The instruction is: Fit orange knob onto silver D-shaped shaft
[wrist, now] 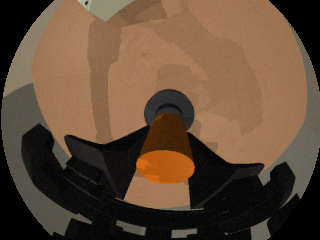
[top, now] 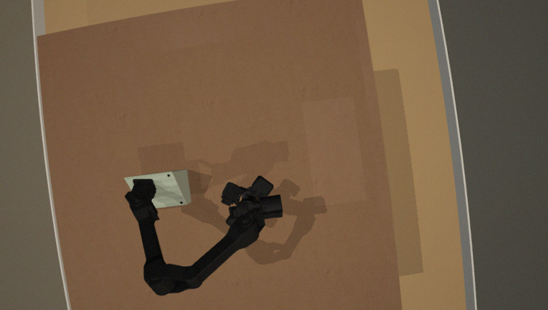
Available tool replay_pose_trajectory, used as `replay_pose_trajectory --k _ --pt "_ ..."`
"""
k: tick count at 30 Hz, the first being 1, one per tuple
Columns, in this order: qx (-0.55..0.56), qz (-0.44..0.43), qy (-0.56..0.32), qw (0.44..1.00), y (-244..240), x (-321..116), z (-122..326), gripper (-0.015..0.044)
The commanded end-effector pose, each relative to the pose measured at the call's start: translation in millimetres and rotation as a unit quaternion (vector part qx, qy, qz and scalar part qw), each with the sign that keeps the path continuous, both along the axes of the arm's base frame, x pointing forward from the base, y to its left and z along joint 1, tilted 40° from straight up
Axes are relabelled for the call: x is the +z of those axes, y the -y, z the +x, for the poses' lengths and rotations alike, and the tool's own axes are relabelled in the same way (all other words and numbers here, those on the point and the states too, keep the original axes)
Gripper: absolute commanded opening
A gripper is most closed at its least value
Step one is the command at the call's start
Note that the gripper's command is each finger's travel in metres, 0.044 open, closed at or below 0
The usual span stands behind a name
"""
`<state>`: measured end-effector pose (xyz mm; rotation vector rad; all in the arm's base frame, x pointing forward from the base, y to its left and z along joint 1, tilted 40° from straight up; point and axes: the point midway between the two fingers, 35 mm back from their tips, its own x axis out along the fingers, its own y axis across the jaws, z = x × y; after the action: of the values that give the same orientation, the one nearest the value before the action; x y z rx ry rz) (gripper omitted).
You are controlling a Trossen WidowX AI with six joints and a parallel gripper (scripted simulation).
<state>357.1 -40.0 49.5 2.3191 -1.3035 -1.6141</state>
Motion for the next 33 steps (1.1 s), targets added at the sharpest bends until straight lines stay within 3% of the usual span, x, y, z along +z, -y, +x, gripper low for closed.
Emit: replay_pose_trajectory --k 1,22,33 --pt "0.003 0.001 0.001 1.0 0.1 1.0 3.3 0.0" --pt "0.003 0.001 0.001 1.0 -1.9 1.8 -1.2 0.0" --pt "0.083 -0.011 -0.066 0.994 -2.4 1.3 -1.4 0.0"
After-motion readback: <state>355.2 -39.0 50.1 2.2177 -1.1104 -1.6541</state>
